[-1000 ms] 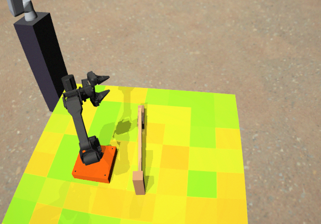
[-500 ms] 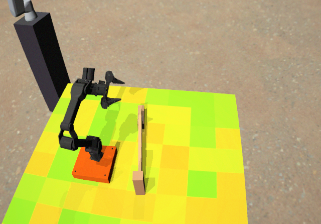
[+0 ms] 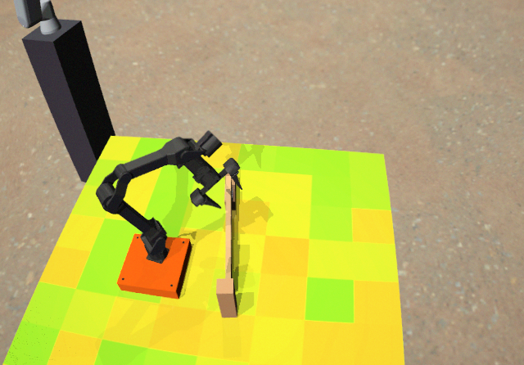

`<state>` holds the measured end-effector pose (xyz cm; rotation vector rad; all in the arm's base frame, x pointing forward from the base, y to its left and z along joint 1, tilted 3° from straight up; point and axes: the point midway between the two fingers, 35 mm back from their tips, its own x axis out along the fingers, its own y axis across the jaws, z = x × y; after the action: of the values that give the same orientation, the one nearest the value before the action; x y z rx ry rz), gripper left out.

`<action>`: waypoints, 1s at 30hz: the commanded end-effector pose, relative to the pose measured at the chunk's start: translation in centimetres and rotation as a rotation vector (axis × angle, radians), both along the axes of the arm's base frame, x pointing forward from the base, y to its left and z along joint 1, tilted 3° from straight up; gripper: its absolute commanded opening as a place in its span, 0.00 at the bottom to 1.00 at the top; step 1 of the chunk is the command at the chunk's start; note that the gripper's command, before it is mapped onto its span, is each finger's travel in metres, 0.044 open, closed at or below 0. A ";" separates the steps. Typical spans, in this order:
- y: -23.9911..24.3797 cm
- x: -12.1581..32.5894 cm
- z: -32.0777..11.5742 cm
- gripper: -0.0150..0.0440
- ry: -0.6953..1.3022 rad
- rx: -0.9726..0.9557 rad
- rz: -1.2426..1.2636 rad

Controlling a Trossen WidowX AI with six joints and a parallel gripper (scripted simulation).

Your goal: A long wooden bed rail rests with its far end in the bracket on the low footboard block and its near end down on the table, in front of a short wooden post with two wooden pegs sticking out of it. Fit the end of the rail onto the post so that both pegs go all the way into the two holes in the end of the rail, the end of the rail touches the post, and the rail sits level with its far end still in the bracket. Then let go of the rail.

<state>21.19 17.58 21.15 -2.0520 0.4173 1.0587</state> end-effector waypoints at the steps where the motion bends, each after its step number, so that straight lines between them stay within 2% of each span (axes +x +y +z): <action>1: -3.3 2.4 -4.5 1.00 0.188 -0.059 -0.093; 6: -7.5 4.0 -8.9 1.00 0.403 -0.050 -0.207; 13: -12.8 4.5 -13.8 1.00 0.660 0.070 -0.354; 30: -12.9 4.6 -15.3 1.00 0.666 0.074 -0.358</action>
<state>25.86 4.62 6.50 -1.4430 1.0215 1.4697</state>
